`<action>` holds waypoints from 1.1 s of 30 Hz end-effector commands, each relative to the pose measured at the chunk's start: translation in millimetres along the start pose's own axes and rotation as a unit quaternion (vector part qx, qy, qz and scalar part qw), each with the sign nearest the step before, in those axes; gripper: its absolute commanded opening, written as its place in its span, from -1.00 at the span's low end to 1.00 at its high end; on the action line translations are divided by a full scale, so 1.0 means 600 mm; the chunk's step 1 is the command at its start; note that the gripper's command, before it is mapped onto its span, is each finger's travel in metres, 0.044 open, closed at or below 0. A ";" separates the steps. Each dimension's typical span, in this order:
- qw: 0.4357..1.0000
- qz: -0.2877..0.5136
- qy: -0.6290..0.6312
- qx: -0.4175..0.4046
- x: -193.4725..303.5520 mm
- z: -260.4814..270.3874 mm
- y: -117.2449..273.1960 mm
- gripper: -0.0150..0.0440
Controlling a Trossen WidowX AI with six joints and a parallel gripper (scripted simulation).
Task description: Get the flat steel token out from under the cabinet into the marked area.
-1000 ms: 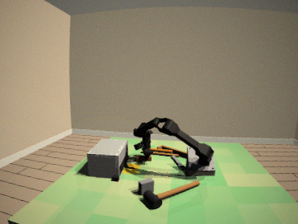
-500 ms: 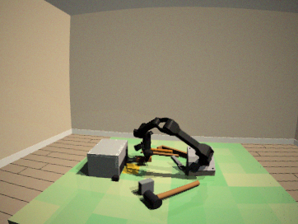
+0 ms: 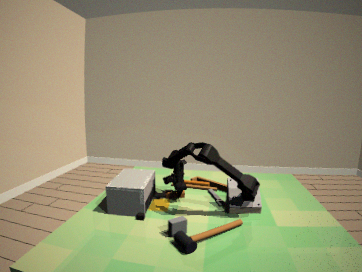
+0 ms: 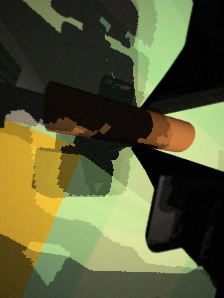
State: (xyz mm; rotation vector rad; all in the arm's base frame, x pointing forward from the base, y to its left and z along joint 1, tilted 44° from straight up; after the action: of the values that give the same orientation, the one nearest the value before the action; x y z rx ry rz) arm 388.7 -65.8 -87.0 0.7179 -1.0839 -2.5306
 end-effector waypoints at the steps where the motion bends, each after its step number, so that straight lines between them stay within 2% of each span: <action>1: 1.000 -0.003 0.000 -0.004 -0.003 0.009 -0.002 -0.49; 33: 1.000 -0.003 0.000 -0.004 0.010 0.043 -0.002 -0.49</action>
State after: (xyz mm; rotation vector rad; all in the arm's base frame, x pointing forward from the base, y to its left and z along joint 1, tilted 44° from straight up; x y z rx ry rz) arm 374.8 -50.8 -73.0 0.7181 -1.0795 -2.5344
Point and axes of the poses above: the point midway between the two fingers, 35 mm back from their tips, its own y axis back along the fingers, its own z axis across the jaws, x = y × z, the point moved 5 cm from there along y, back along the fingers, and after that the axes turned 14 degrees about y, right-handed, at the moved point
